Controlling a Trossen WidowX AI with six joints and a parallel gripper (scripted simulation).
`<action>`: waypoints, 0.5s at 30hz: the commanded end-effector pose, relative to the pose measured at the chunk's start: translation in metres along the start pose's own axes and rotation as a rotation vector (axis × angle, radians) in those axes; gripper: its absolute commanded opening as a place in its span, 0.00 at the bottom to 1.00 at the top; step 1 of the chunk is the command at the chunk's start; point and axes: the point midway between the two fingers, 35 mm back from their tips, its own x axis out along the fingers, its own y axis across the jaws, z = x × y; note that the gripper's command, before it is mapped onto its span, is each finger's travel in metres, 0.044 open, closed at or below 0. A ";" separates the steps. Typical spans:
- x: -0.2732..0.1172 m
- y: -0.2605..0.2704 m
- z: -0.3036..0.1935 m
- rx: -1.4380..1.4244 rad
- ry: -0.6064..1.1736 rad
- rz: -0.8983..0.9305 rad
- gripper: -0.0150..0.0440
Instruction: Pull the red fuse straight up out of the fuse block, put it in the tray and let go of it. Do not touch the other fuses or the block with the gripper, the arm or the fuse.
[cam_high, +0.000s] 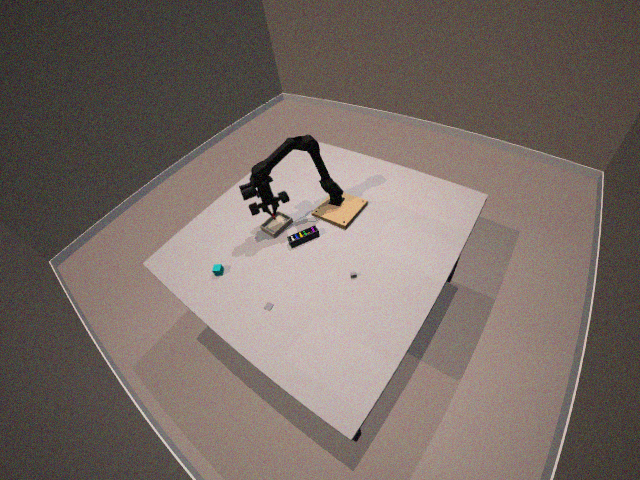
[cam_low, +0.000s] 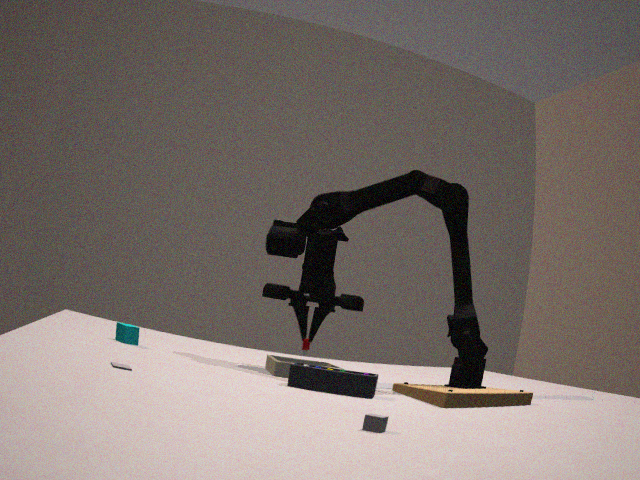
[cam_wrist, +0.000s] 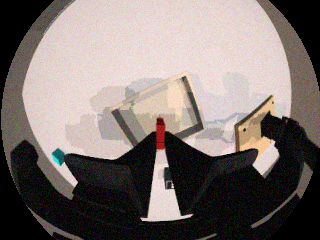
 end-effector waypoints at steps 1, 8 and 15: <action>0.007 -0.001 0.000 -0.005 -0.001 -0.002 0.25; 0.018 -0.001 0.000 -0.005 -0.001 -0.002 0.25; 0.014 -0.001 0.000 0.000 0.000 -0.001 0.52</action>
